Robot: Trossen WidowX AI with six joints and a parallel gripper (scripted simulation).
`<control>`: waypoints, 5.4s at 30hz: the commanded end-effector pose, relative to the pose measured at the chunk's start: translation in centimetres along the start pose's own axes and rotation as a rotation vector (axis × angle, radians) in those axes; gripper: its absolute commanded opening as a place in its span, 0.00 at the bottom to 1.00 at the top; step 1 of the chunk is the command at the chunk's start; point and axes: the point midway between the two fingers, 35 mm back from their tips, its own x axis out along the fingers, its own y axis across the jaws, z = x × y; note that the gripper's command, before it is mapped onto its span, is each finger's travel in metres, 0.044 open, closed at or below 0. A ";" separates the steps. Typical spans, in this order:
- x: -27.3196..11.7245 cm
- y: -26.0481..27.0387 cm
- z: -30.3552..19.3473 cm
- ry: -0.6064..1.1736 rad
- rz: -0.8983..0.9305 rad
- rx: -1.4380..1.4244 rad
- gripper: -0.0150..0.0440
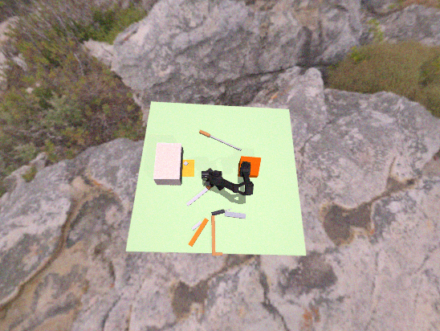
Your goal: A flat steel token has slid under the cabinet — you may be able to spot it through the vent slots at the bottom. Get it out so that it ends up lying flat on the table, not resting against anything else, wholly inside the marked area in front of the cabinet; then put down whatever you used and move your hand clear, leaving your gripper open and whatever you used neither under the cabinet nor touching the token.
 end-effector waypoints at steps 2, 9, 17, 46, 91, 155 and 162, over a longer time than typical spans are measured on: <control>-0.2 -0.7 -0.2 -0.016 0.001 -0.003 0.25; -0.2 -1.4 -0.8 -0.016 0.001 -0.003 0.25; -0.2 -2.2 -1.3 -0.016 0.001 -0.003 0.25; -0.2 -4.8 -2.8 -0.015 0.000 -0.003 0.25; -0.1 -8.4 -5.5 -0.014 -0.002 -0.003 0.25; -0.1 -13.4 -10.2 -0.013 -0.004 -0.004 0.25; -0.1 -14.0 -10.7 -0.013 -0.005 -0.004 0.25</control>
